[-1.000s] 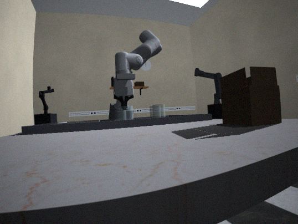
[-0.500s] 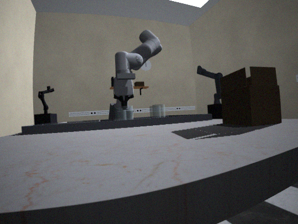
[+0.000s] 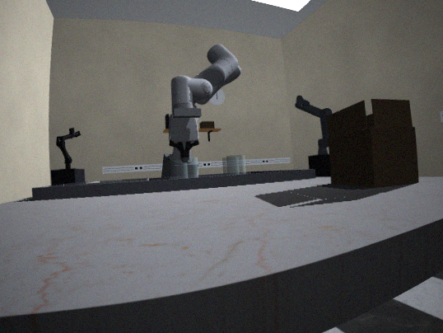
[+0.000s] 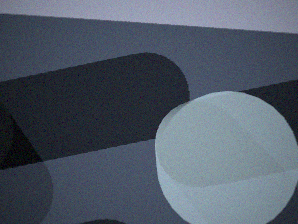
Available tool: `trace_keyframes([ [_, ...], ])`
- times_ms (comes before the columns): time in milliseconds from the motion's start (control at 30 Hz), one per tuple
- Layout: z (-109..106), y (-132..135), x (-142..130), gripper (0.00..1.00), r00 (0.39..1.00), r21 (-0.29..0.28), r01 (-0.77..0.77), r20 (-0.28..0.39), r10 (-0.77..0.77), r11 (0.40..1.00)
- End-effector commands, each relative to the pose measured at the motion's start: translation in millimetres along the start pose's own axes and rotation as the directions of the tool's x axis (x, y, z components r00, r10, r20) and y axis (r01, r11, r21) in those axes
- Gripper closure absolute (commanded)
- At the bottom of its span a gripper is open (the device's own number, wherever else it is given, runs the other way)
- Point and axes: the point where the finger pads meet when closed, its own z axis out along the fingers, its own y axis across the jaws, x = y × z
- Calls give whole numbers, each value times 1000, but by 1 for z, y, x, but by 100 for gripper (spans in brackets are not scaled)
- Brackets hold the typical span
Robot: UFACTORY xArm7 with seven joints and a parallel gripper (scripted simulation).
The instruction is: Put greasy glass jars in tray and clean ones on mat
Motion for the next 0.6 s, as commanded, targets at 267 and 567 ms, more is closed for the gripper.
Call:
trace_keyframes([
  [267, -2, 1, 3, 100, 1000, -1, -1, -3, 1, 1000],
  [567, -3, 1, 3, 100, 1000, -1, -1, -3, 1, 1000],
])
